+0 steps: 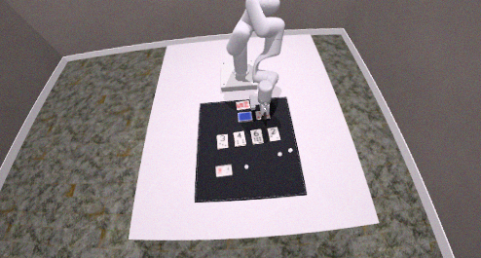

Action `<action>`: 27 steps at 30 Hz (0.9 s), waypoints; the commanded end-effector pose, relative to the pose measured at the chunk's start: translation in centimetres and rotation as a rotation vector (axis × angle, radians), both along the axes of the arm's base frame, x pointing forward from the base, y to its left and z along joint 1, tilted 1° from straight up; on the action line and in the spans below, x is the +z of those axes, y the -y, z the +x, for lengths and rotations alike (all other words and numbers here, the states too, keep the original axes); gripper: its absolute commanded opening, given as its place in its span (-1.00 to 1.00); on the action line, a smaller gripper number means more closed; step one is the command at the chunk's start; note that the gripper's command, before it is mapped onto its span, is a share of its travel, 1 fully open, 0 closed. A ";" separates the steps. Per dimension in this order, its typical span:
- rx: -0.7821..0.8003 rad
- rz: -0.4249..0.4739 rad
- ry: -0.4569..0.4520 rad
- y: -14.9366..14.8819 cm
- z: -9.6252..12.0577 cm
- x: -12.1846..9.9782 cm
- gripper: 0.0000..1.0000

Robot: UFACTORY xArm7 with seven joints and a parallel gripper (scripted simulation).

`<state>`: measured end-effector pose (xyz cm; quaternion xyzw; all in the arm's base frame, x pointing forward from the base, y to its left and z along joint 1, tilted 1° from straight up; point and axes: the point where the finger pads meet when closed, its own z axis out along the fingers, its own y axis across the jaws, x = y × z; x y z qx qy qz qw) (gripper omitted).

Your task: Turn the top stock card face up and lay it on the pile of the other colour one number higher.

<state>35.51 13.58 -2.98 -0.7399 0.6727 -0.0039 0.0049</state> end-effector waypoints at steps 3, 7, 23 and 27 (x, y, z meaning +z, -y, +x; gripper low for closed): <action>0.000 0.001 0.003 0.0 0.1 0.2 0.48; 0.000 0.001 0.003 0.0 0.1 0.8 0.48; 0.000 0.001 0.003 0.0 0.1 4.0 0.48; 0.000 0.001 0.003 0.0 0.1 4.1 0.48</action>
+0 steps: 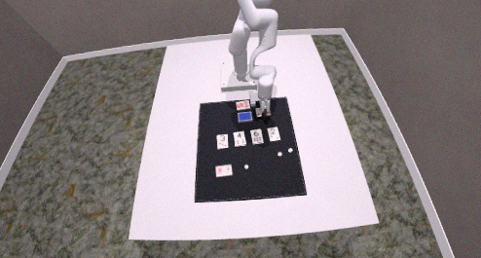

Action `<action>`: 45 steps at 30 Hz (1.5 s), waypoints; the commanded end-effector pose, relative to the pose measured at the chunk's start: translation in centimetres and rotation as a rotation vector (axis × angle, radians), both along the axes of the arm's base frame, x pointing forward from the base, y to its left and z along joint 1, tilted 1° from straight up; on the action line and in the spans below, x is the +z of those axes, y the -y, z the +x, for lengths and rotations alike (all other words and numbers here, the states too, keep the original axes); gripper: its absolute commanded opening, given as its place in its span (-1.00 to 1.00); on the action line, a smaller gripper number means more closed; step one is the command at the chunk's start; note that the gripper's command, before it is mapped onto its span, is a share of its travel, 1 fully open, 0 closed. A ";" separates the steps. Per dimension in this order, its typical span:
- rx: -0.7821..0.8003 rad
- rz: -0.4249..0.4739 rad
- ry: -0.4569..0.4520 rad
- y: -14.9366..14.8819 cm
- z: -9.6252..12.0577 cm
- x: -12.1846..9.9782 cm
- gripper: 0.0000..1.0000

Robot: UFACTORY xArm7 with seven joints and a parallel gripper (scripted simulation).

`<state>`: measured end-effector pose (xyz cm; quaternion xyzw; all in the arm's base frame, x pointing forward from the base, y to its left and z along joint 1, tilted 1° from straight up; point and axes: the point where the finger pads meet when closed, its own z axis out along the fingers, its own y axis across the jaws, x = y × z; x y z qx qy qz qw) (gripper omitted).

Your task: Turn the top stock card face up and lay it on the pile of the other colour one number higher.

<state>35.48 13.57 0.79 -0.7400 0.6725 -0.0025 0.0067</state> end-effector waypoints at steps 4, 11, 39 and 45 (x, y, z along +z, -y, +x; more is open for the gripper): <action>-0.001 -0.003 0.002 0.0 0.1 0.3 0.48; -0.001 -0.003 0.002 0.0 0.1 0.3 0.48; 0.053 -0.004 0.003 0.8 0.7 0.3 0.48; 0.125 -0.005 0.003 2.0 1.5 0.4 0.48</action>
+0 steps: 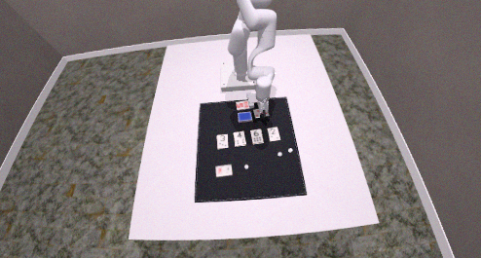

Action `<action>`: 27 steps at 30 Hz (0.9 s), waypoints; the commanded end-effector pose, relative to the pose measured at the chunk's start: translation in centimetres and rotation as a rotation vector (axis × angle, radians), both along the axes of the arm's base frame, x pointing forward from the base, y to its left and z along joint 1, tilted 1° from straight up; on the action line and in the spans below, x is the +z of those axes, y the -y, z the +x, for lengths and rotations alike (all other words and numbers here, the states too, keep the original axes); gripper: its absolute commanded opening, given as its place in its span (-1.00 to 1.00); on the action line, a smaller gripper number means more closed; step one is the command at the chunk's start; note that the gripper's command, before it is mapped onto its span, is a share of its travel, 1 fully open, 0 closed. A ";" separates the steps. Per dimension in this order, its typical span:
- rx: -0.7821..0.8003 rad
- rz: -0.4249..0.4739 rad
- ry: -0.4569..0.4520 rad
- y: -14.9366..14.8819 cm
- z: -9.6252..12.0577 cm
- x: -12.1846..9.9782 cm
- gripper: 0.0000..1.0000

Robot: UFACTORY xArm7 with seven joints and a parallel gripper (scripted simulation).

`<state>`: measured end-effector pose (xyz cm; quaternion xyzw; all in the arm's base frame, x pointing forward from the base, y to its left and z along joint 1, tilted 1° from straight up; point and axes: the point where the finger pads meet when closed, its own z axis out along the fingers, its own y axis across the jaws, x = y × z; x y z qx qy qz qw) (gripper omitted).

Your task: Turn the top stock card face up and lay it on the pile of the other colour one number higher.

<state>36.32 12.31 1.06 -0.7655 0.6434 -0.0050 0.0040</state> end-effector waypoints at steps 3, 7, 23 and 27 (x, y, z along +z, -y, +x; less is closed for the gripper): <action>0.096 0.002 0.002 1.5 1.2 0.1 0.48; 0.174 0.001 0.002 2.8 2.1 0.1 0.48; 0.540 -0.004 0.003 8.7 6.3 0.3 0.48; 0.601 -0.005 0.003 9.7 7.0 0.3 0.48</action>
